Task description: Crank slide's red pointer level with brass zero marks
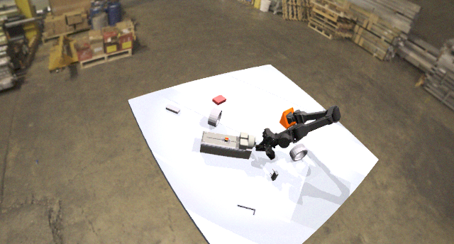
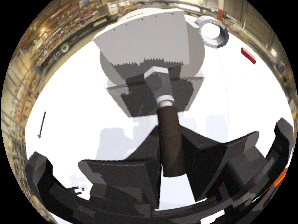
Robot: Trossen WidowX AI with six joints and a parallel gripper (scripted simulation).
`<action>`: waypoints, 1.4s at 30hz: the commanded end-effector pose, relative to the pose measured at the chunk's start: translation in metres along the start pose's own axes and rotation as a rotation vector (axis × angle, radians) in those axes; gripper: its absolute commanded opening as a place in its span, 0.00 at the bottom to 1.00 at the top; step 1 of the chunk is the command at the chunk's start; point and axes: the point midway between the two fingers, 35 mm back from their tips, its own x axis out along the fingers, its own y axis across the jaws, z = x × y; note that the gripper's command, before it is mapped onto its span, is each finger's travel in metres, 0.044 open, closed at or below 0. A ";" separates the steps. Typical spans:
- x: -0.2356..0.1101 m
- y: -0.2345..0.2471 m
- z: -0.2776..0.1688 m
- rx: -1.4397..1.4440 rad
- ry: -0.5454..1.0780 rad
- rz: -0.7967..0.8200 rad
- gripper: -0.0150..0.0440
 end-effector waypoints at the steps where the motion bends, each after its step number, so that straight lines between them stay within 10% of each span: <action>1: -0.001 -0.009 0.001 0.007 -0.001 -0.017 0.25; 42: -0.008 -0.017 0.007 0.008 0.001 -0.014 0.25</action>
